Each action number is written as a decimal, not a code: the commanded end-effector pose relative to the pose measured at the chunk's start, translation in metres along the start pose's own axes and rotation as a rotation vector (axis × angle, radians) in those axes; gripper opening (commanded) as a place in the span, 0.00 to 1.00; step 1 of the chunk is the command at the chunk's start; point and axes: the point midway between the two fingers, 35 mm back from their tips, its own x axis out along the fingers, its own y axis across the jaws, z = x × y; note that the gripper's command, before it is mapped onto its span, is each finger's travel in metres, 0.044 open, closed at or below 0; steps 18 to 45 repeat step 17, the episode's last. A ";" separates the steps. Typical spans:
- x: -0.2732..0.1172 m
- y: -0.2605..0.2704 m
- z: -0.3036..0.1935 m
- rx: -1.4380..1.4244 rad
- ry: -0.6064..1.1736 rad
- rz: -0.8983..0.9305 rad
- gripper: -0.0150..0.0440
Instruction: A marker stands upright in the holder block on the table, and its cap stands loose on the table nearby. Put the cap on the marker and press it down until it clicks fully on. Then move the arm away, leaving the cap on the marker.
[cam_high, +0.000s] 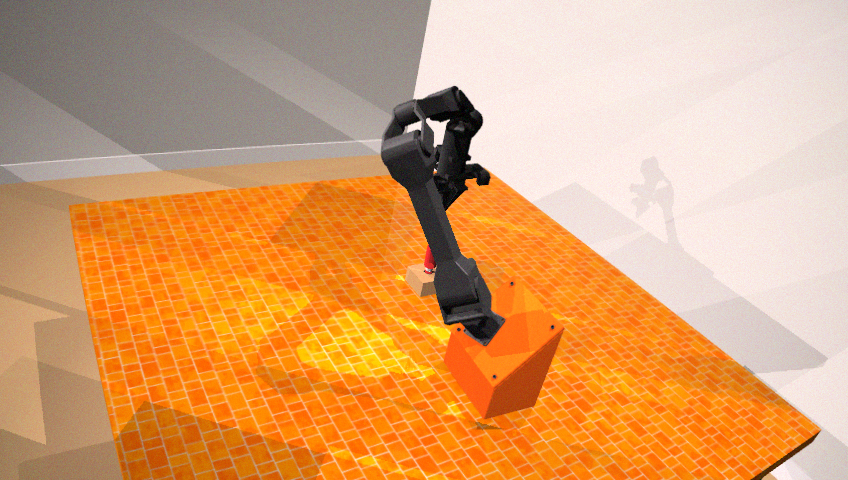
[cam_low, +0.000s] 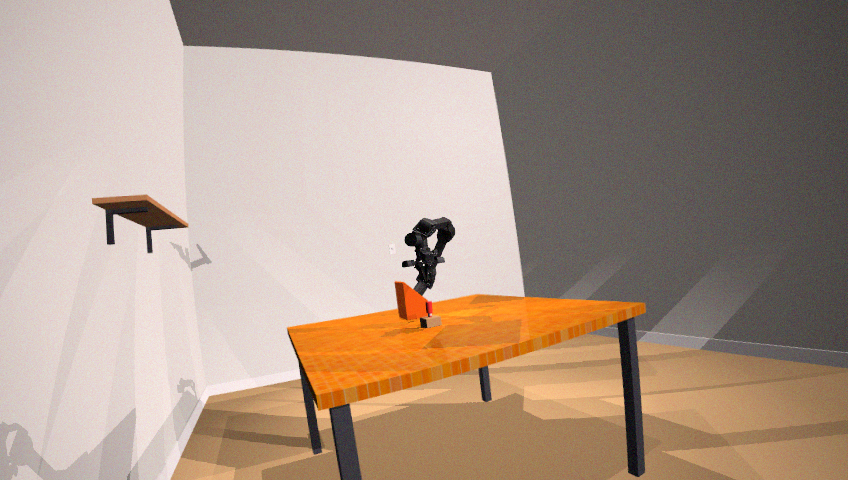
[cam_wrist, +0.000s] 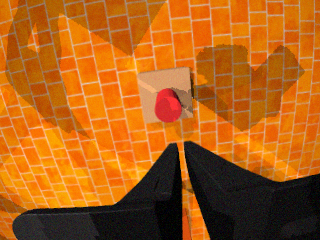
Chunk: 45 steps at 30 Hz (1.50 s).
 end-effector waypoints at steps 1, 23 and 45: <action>0.000 0.002 -0.001 -0.004 0.017 0.006 0.39; 0.000 0.002 -0.001 -0.004 0.017 0.006 1.00; 0.000 0.002 -0.001 -0.004 0.017 0.006 1.00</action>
